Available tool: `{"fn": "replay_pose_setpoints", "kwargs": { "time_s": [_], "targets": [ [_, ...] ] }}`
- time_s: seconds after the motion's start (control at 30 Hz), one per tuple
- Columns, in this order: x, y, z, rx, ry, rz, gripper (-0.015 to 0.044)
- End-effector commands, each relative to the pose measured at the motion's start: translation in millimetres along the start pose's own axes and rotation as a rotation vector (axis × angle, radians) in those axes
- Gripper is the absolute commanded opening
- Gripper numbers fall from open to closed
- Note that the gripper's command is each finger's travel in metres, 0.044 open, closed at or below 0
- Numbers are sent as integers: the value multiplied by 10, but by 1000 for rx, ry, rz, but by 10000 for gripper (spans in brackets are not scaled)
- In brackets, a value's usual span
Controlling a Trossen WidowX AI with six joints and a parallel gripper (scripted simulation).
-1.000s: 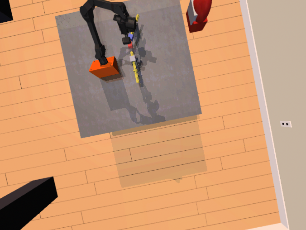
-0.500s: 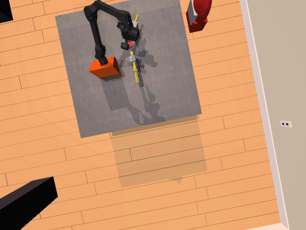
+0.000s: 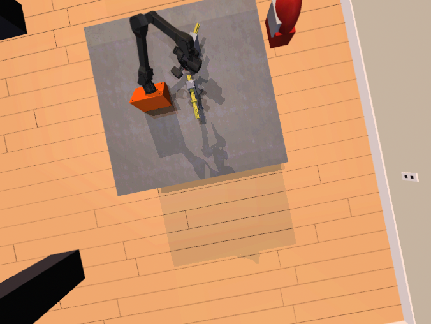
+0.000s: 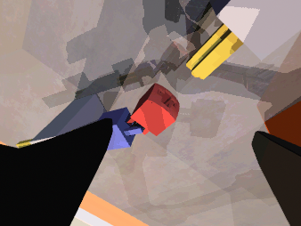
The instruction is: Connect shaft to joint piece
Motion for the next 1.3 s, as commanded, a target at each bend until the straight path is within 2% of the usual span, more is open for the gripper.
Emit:
{"fn": "replay_pose_setpoints", "kwargs": {
  "time_s": [0.0, 0.5, 0.93, 1.27],
  "targets": [
    [-132, -65, 56, -20, 48, 170, 440],
    [-416, -248, 170, -62, 174, 615, 440],
    [-422, -250, 168, -62, 173, 610, 440],
    [-764, -344, 57, -63, 83, 298, 440]
  ]
}}
Point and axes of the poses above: the point midway between the two fingers, 35 mm back from their tips, its own z axis out along the fingers, its own y axis across the jaws, x = y × z, the point moved 5 cm from there along -z, back along the fingers, and after that the axes turned 11 degrees about z, right-handed, at the moved point
